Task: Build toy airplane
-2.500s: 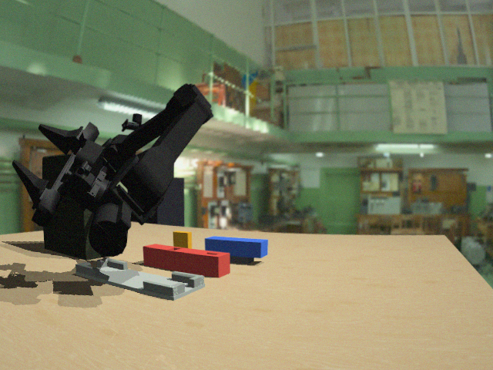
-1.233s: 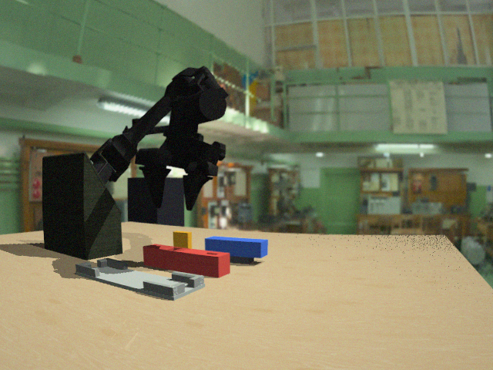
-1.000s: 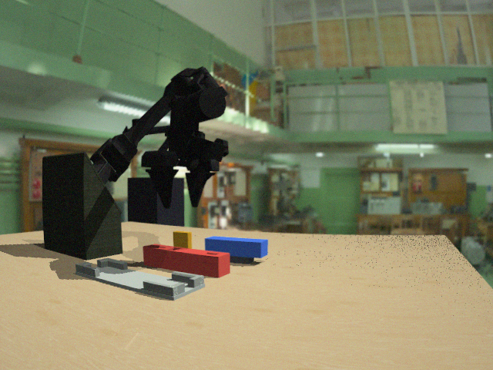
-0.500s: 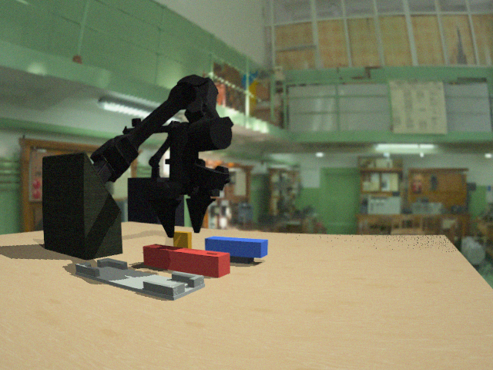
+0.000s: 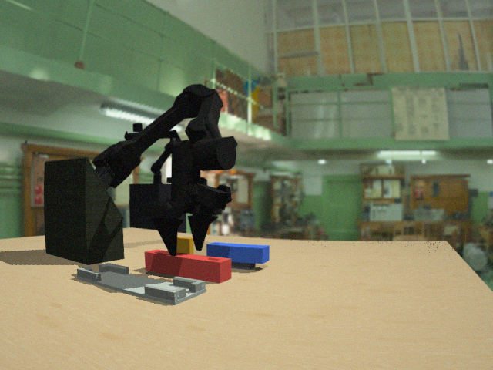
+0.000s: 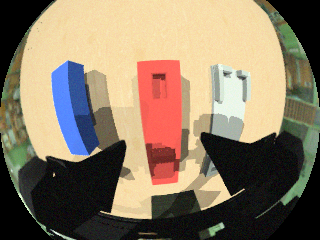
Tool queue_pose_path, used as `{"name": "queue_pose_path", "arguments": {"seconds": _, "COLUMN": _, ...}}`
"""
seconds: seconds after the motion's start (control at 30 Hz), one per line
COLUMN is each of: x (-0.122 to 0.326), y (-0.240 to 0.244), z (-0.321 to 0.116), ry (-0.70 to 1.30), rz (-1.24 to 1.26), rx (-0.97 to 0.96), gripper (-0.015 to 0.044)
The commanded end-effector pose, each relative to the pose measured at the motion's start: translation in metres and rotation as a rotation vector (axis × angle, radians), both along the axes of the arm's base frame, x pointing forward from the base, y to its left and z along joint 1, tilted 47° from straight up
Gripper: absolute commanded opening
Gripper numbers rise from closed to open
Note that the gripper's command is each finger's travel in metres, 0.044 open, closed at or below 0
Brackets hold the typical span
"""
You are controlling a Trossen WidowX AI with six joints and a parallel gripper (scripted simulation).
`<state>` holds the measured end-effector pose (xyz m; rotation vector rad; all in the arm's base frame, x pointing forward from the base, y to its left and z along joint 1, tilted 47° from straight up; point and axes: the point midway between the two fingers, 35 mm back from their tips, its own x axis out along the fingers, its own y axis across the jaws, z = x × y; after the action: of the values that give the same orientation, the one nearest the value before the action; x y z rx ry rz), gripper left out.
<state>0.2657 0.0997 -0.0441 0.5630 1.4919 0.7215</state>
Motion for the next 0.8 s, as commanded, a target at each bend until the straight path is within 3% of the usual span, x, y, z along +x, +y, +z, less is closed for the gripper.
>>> {"name": "queue_pose_path", "arguments": {"seconds": 0.0, "x": -0.003, "y": 0.006, "z": -0.006, "ry": 0.013, "rz": -0.002, "rx": 0.003, "gripper": 0.044}}
{"name": "queue_pose_path", "arguments": {"seconds": 0.7, "x": -0.007, "y": 0.029, "z": -0.026, "ry": 0.014, "rz": -0.002, "rx": 0.006, "gripper": 0.044}}
{"name": "queue_pose_path", "arguments": {"seconds": 0.77, "x": -0.007, "y": 0.029, "z": -0.026, "ry": 0.014, "rz": -0.002, "rx": 0.006, "gripper": 0.0387}}
